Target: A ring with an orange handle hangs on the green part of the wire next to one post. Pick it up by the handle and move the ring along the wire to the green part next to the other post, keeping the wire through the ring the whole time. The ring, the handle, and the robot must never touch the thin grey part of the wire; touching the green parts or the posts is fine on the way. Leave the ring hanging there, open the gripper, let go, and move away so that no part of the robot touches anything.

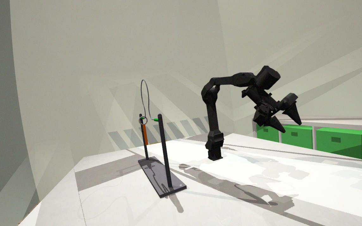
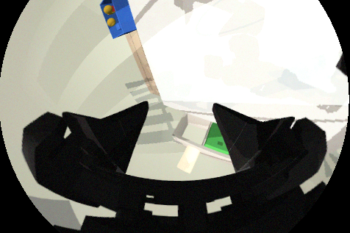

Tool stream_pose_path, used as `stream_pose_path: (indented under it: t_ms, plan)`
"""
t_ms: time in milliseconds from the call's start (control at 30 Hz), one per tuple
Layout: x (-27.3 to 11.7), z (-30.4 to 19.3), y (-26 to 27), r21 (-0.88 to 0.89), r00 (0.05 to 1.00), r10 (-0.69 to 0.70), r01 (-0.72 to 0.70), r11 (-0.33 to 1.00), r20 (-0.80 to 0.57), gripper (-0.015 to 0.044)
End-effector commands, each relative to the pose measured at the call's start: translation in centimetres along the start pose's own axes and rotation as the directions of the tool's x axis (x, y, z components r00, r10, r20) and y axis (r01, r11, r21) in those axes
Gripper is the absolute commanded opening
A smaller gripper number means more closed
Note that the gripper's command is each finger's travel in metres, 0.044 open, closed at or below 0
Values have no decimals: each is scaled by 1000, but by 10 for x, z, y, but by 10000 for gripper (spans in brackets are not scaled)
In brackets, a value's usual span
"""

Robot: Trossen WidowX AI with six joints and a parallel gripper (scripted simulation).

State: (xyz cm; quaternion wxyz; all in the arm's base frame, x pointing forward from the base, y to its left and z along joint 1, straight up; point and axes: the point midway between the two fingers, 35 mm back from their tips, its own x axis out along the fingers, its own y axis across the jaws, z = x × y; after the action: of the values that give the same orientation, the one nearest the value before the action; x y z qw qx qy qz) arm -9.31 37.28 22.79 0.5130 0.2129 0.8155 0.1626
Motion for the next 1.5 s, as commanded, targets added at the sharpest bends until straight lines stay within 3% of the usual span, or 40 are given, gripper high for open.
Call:
stream_pose_path:
  t_ms: [0,267,567,867,1167,1467]
  plan:
    - [0,1,1,-1,1000,2,-2,1000,1,374]
    - [-25,39,38,-75,985,166,-162,984,56,164]
    - [-78,102,83,-220,902,394,-354,909,175,160]
    - [-147,164,110,-396,752,577,-448,802,318,160]
    - [-228,218,117,-574,543,701,-420,703,462,160]
    - [-316,258,104,-709,292,759,-276,649,581,160]
